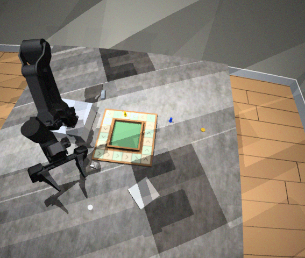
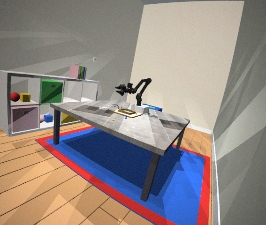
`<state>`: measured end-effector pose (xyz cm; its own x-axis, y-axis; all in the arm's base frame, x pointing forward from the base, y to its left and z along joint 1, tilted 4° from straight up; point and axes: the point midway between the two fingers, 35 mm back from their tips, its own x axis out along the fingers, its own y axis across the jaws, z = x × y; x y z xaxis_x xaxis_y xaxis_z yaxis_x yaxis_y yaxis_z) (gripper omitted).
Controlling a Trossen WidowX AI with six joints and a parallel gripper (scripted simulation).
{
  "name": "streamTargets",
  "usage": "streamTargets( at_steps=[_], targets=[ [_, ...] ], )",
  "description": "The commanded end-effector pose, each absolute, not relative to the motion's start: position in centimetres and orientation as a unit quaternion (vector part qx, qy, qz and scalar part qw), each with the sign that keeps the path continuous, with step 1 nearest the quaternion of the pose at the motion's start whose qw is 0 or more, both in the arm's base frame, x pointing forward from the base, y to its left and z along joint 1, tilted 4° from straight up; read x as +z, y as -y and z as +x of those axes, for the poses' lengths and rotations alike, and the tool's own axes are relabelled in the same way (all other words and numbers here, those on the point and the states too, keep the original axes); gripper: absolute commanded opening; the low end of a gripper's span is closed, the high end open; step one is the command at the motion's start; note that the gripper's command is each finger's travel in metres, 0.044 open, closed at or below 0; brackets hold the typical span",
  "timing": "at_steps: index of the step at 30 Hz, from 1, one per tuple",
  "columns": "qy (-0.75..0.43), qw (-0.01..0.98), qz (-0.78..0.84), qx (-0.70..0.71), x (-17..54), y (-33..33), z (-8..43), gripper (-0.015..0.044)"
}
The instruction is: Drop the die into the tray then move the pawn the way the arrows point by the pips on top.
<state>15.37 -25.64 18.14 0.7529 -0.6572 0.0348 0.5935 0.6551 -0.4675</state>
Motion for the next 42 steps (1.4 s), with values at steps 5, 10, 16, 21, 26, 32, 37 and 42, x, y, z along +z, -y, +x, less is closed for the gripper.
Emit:
streamTargets(
  at_steps=[5, 10, 16, 21, 26, 32, 37, 42],
  targets=[
    [-0.17, 0.918, -0.142, -0.328, 13.9, 27.1, 17.0, 0.0275],
    [-0.342, 0.899, -0.041, -0.271, 7.8, 25.9, 18.4, 0.0275],
    [-0.56, 0.813, 0.027, -0.156, 3.1, 20.9, 17.3, 0.0275],
    [-0.663, 0.743, 0.034, -0.082, 2.7, 18.0, 15.8, 0.0275],
    [-0.678, 0.731, 0.038, -0.07, 2.7, 17.5, 15.5, 0.0275],
    [-0.678, 0.731, 0.038, -0.07, 2.8, 17.6, 15.7, 0.0275],
    [-0.678, 0.731, 0.038, -0.07, 2.8, 17.6, 15.7, 0.0275],
    [-0.678, 0.731, 0.038, -0.07, 1.4, 17.7, 15.8, 0.0275]
  ],
)
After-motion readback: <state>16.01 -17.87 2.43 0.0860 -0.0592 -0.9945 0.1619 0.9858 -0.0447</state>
